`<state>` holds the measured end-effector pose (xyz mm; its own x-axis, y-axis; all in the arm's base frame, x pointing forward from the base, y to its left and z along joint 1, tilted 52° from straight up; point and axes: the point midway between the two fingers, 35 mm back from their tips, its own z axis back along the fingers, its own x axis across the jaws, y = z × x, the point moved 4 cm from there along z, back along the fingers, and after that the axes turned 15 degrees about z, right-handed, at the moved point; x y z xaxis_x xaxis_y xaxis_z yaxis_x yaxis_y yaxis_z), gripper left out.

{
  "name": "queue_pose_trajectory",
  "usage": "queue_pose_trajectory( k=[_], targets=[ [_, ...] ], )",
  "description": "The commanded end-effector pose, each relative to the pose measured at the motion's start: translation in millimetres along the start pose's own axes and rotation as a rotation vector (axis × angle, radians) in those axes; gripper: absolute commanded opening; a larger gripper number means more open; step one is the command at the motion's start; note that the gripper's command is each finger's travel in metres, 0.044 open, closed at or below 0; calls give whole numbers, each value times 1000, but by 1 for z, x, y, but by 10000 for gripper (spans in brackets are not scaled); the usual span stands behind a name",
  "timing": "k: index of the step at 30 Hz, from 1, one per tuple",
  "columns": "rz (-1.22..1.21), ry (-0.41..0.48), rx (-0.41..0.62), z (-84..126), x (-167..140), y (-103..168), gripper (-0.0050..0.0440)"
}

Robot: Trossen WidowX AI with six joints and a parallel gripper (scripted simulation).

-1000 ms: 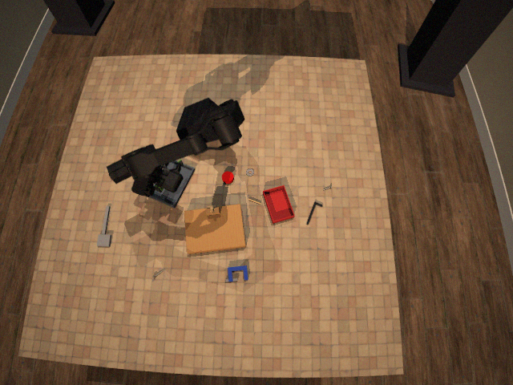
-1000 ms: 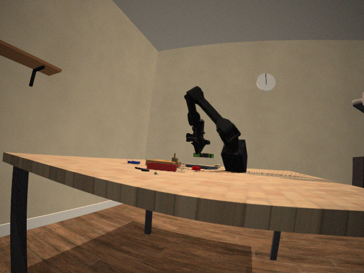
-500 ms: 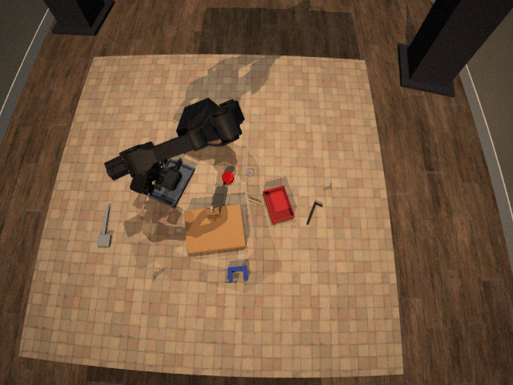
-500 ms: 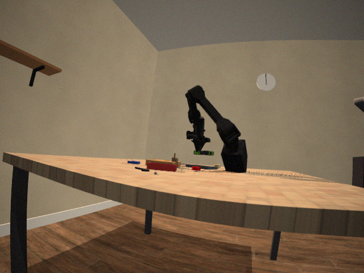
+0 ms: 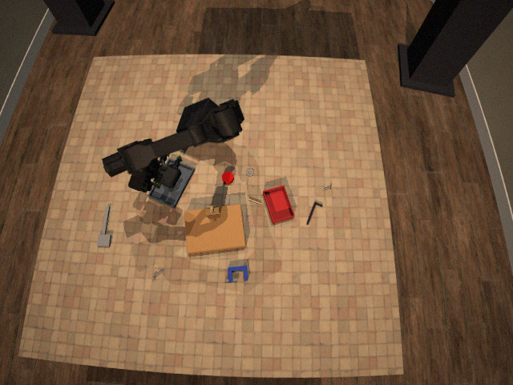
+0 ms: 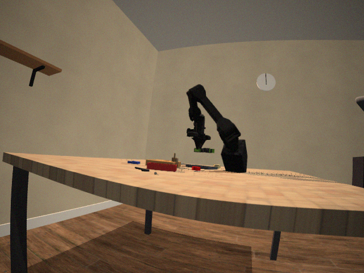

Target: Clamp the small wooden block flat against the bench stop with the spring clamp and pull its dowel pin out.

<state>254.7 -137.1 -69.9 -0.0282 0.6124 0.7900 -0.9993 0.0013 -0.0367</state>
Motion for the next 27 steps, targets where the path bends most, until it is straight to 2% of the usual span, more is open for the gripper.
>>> queue_pose_trajectory(
  k=[1, 7, 27],
  targets=[
    [7, 9, -5, 8, 0, -1, 0],
    [8, 7, -5, 15, 1, 0, 0],
    [-87, 9, -5, 16, 3, -9, 0]
  ],
)
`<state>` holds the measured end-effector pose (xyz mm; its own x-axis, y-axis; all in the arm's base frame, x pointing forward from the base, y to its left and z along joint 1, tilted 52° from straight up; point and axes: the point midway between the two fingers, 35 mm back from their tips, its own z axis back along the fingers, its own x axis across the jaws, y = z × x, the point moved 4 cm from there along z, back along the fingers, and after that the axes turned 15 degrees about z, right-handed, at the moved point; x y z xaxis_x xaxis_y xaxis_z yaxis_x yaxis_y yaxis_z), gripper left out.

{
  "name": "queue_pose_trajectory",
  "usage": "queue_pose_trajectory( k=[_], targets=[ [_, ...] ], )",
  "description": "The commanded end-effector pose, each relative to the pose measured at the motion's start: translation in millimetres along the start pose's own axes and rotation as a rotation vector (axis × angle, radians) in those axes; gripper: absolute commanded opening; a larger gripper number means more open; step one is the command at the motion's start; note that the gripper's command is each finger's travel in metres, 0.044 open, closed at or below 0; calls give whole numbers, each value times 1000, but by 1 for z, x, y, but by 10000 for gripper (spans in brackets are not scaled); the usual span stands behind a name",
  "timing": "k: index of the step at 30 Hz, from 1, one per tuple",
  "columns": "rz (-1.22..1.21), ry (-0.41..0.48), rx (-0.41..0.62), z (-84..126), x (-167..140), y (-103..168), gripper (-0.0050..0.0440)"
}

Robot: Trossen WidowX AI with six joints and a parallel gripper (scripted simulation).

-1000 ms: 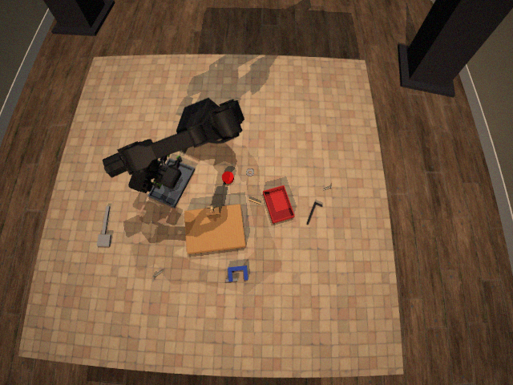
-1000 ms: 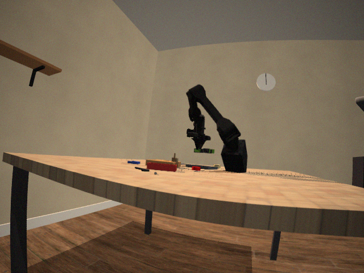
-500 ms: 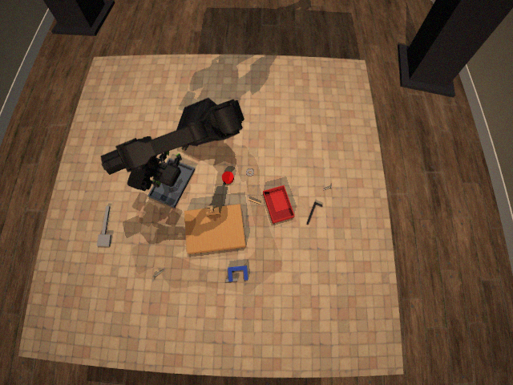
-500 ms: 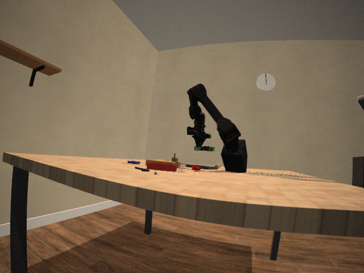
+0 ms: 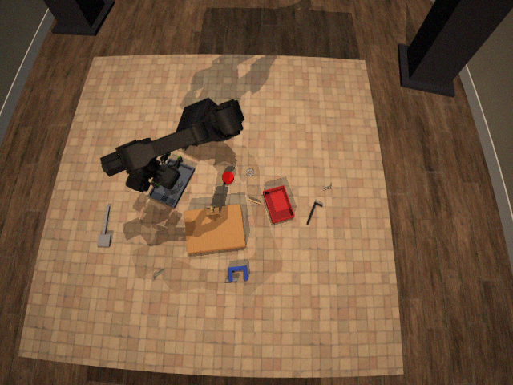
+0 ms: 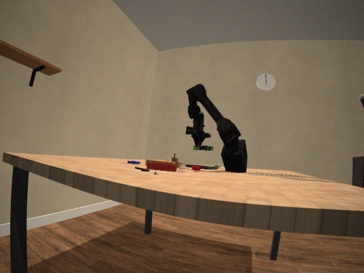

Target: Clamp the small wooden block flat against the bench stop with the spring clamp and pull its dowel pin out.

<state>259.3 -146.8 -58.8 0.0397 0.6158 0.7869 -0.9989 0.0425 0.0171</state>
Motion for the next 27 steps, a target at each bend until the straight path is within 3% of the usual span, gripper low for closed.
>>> queue_pose_trajectory(
  k=[1, 27],
  targets=[
    [-25, 3, -5, 2, 1, -4, 0],
    [-152, 4, -5, 3, 6, -17, 0]
  ],
)
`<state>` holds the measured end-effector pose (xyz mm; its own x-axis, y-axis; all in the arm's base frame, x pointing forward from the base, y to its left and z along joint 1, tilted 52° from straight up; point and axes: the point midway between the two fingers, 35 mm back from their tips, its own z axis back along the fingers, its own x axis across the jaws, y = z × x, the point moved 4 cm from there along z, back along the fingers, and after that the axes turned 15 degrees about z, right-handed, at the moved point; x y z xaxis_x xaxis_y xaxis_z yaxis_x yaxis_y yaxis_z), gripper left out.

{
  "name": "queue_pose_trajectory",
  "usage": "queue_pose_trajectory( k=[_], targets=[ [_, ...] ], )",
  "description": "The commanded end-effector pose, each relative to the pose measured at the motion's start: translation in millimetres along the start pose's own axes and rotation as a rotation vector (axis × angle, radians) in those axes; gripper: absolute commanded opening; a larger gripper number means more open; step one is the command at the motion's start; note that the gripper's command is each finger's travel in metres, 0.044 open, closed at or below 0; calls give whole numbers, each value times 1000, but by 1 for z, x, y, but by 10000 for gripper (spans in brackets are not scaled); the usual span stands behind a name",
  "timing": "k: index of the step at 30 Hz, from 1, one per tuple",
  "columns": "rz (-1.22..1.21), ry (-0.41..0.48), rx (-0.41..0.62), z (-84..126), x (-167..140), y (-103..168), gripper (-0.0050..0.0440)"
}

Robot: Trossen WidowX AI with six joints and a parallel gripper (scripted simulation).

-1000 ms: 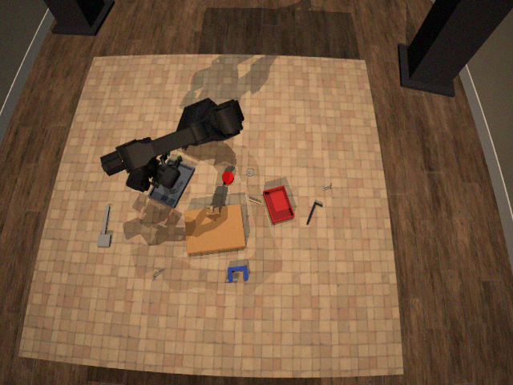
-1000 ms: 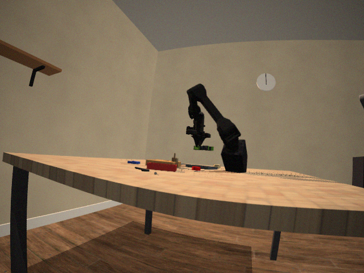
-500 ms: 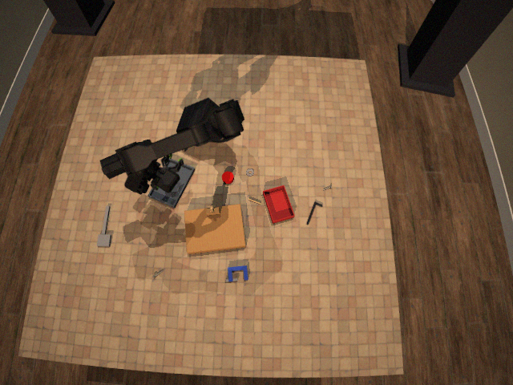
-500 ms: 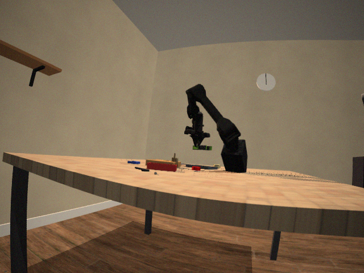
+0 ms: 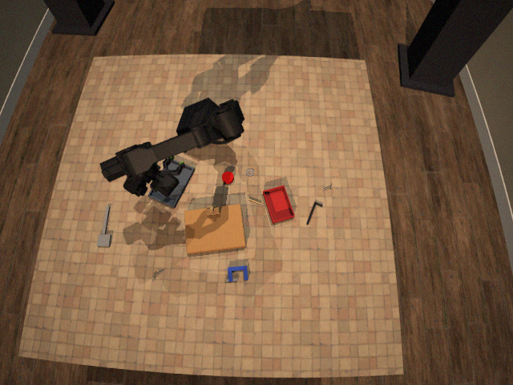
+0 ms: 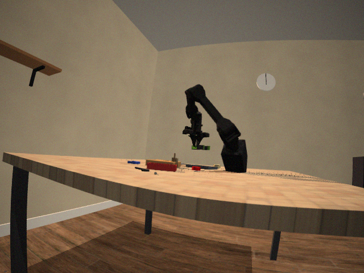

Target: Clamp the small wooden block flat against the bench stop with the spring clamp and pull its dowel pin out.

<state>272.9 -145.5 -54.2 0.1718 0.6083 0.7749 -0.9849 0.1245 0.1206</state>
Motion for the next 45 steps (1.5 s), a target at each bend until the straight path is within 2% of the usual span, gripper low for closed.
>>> queue_pose_trajectory(
  k=[1, 45],
  targets=[
    [-25, -1, -4, 1, 1, -4, 0],
    [-249, 1, -4, 2, 14, -24, 0]
  ],
)
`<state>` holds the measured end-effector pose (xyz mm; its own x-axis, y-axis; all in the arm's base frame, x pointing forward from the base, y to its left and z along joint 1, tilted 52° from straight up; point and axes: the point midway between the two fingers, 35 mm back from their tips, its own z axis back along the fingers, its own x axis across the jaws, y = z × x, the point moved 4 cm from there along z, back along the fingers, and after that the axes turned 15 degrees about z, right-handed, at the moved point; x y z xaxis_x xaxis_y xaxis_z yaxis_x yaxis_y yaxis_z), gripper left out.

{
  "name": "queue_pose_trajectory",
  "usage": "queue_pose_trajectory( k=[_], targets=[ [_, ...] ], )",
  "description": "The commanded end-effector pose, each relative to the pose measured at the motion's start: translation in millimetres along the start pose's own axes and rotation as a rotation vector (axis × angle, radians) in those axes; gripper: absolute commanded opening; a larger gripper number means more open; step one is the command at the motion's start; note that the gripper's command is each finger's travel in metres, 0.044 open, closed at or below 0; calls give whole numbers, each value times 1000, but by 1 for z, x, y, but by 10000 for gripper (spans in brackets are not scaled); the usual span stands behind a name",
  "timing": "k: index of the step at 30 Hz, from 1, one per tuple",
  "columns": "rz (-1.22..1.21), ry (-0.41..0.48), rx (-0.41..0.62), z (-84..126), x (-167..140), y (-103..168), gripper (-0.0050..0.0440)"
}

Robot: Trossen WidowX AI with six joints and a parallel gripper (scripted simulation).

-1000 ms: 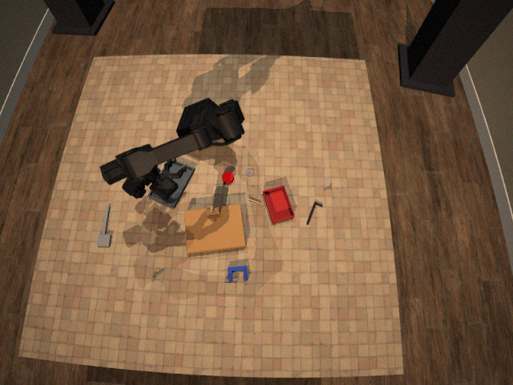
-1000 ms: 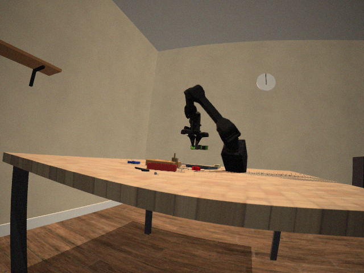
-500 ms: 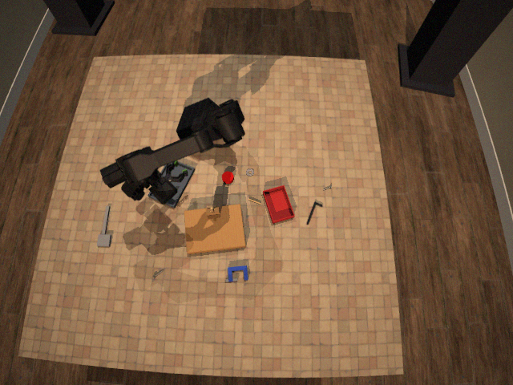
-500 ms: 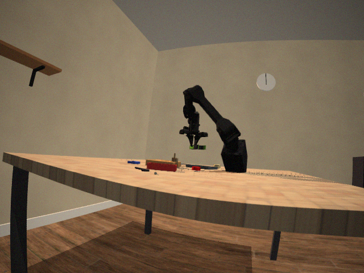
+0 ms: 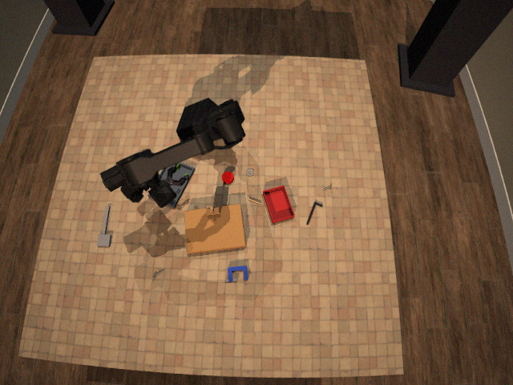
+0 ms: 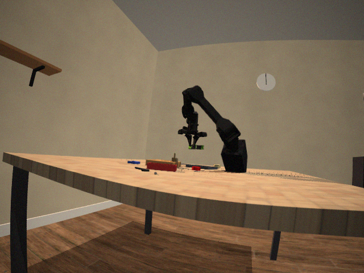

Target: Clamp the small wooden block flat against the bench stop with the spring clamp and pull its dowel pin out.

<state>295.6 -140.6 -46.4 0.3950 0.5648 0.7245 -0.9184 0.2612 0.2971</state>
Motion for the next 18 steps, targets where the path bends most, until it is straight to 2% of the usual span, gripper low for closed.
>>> queue_pose_trajectory(
  k=[1, 18],
  targets=[
    [-16, -2, -4, 1, 2, -3, 0],
    [-102, -2, -4, 1, 9, -9, 0]
  ],
)
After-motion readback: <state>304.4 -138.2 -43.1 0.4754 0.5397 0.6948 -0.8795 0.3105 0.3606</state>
